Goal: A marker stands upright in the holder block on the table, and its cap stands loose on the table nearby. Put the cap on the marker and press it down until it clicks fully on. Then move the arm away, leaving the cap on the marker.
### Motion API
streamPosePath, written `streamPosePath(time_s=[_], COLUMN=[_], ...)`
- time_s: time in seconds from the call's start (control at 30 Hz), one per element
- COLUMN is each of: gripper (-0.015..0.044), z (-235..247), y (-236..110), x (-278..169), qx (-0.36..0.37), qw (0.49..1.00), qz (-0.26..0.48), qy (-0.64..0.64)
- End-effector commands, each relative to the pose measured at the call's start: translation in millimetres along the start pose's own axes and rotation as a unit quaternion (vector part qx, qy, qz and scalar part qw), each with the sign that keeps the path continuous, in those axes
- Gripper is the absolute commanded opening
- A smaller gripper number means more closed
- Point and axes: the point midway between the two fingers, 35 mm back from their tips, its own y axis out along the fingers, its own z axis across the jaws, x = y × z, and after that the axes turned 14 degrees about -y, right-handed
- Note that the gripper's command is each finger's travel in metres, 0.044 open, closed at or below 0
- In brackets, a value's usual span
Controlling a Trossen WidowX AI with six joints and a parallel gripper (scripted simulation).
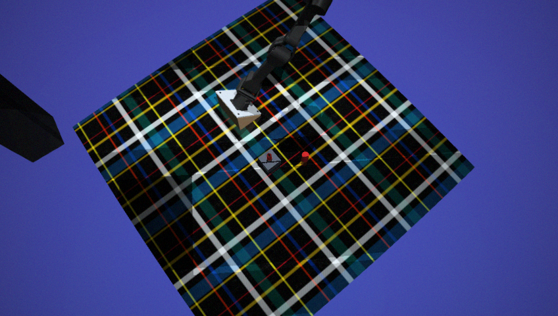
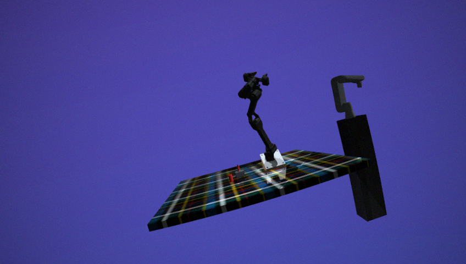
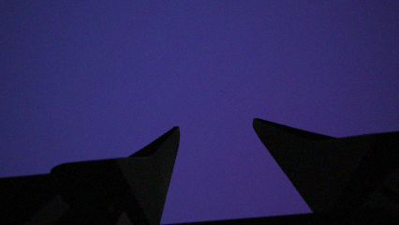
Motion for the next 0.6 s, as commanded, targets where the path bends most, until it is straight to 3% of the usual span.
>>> streamPosePath(time_s=[0.0, 0.17, 0.37, 0.57], gripper=[0.0374, 0.0252, 0.0252, 0.0252], z=[1.1, 38.9, 120.7, 200.8], y=[0.3, 8.2, 8.8, -13.3], x=[-0.1, -1.3, 1.8, 12.4], qx=[0.001, 0.033, 0.109, 0.196], qw=[1.0, 0.997, 0.975, 0.932], qz=[0.0, 0.007, 0.036, 0.081], qy=[0.002, 0.066, 0.19, 0.293])
